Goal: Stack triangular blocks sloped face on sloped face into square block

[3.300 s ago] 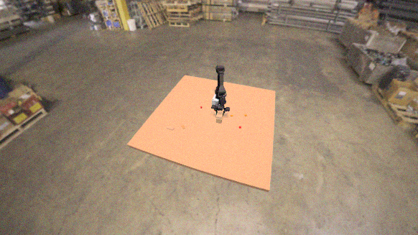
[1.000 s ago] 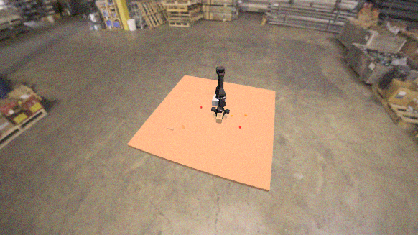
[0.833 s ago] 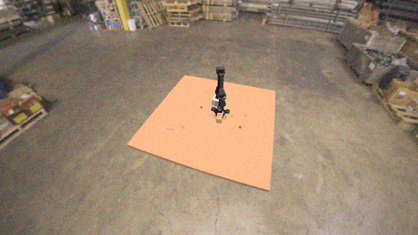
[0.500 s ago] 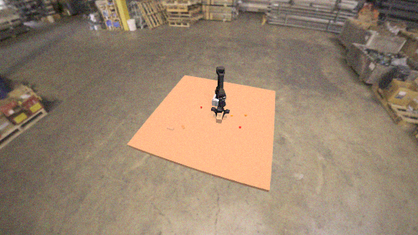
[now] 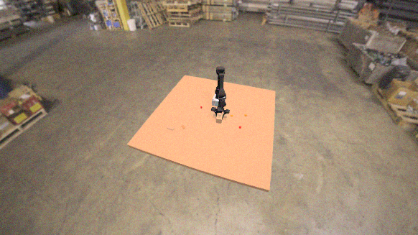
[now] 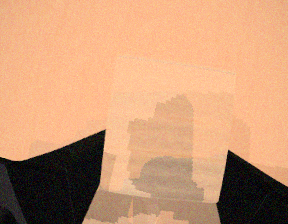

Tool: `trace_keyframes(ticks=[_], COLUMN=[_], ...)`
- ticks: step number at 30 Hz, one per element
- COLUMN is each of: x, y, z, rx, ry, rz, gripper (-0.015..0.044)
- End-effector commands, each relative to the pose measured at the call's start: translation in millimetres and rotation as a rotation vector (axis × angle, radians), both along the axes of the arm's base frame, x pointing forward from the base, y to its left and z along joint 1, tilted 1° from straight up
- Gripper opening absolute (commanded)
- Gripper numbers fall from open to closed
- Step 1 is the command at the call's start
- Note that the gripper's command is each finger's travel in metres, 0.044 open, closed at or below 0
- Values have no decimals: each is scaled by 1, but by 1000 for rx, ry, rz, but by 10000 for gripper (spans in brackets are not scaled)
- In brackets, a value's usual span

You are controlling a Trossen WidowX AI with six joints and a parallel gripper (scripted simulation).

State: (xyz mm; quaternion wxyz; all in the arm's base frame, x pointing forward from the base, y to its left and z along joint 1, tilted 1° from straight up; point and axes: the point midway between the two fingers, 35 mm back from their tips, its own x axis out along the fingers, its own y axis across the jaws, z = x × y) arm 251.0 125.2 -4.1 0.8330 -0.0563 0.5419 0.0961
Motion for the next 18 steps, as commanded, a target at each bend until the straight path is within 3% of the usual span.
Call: trace_keyframes(ticks=[1,18], x=[0,0], y=[-1,0], z=[0,0], rx=[-6,3], ry=[0,2], rz=[-1,-12], gripper=[0,0])
